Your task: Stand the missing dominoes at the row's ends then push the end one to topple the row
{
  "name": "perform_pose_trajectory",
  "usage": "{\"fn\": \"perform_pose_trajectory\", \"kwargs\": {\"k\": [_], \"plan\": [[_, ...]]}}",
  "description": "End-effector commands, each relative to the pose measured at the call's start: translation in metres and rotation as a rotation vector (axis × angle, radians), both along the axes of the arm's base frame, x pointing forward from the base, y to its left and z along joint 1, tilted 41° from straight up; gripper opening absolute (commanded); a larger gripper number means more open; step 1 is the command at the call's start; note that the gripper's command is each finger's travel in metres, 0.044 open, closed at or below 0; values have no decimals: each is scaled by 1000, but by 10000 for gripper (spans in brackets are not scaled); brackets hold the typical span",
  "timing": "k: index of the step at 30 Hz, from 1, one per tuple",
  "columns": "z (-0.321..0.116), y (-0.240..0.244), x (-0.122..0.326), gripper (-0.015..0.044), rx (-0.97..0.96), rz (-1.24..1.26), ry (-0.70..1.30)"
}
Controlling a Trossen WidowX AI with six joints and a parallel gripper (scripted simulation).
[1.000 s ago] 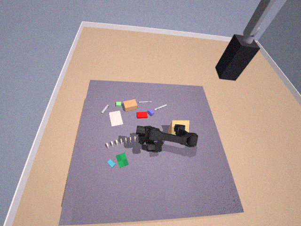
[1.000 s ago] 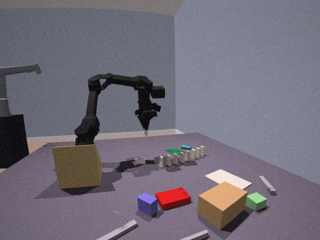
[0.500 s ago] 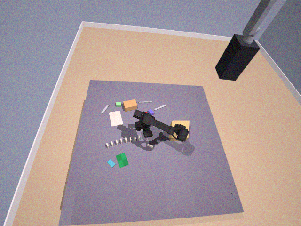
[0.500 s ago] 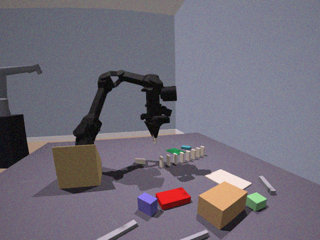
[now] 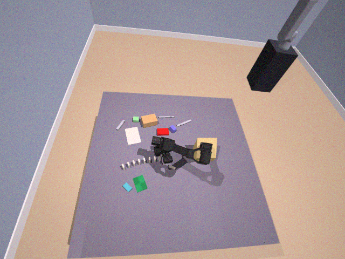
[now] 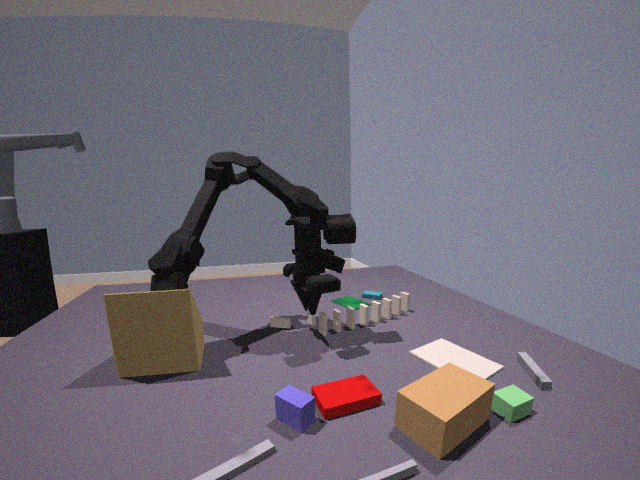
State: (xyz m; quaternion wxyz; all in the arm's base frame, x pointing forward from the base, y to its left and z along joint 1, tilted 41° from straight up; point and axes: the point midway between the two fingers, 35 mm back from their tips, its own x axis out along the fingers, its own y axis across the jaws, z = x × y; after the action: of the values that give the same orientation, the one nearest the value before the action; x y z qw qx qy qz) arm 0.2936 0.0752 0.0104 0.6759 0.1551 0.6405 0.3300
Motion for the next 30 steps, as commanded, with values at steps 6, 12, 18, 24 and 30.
{"fn": "perform_pose_trajectory", "kwargs": {"k": [6, 12, 18, 24, 30], "plan": [[-21, 20, -9, 107, 10, 2, 17], [-21, 20, -9, 107, 10, 2, 17], [-21, 20, -9, 186, 10, 2, 17], [-21, 20, -9, 343, 10, 2, 17], [-21, 20, -9, 440, 10, 2, 17]]}}
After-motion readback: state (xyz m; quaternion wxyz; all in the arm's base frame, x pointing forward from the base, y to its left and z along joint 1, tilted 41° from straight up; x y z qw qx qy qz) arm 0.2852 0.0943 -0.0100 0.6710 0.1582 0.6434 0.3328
